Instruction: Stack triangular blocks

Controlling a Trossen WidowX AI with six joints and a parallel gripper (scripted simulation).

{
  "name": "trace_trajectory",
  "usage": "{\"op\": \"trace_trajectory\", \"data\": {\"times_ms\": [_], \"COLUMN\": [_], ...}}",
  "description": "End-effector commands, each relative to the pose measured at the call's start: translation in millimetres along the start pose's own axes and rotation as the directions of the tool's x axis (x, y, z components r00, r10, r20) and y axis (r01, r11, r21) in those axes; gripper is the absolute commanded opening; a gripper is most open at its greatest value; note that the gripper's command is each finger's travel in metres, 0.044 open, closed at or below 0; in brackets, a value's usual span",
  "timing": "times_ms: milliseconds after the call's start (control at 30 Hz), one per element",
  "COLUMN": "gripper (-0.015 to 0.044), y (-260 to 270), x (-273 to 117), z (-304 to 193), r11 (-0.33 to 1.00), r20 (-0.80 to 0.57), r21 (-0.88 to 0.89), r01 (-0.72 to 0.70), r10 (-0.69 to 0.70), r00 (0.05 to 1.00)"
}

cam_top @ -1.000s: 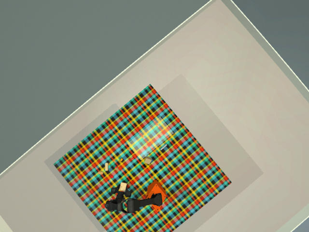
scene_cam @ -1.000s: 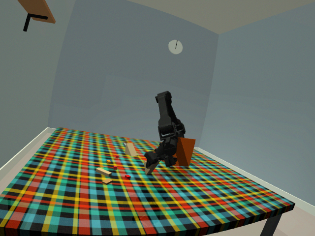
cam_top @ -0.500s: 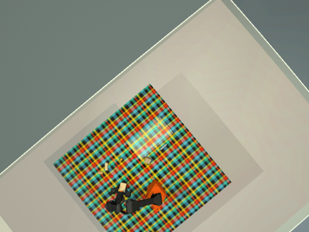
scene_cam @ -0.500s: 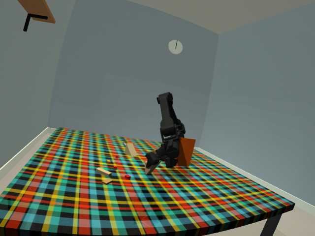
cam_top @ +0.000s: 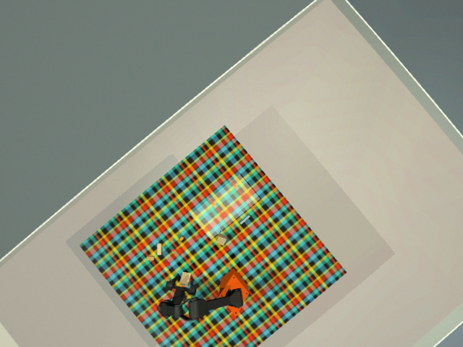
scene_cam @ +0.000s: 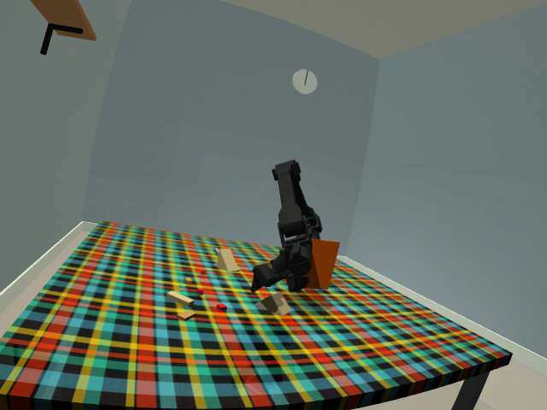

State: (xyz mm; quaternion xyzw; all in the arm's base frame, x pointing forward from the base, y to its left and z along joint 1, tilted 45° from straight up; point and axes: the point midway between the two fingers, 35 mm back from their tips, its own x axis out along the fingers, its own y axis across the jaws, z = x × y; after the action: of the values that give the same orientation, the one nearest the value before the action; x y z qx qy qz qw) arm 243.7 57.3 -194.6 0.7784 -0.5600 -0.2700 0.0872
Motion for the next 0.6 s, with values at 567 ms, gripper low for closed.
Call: {"op": "trace_trajectory", "data": {"times_ms": [567], "gripper": [0.0440], "y": [-2.2], "x": [-97.0], "z": [17.2], "r11": [0.998], "r20": [0.028], "r21": [-0.017], "r01": [0.058], "r10": [-0.058], "r00": [0.998]}}
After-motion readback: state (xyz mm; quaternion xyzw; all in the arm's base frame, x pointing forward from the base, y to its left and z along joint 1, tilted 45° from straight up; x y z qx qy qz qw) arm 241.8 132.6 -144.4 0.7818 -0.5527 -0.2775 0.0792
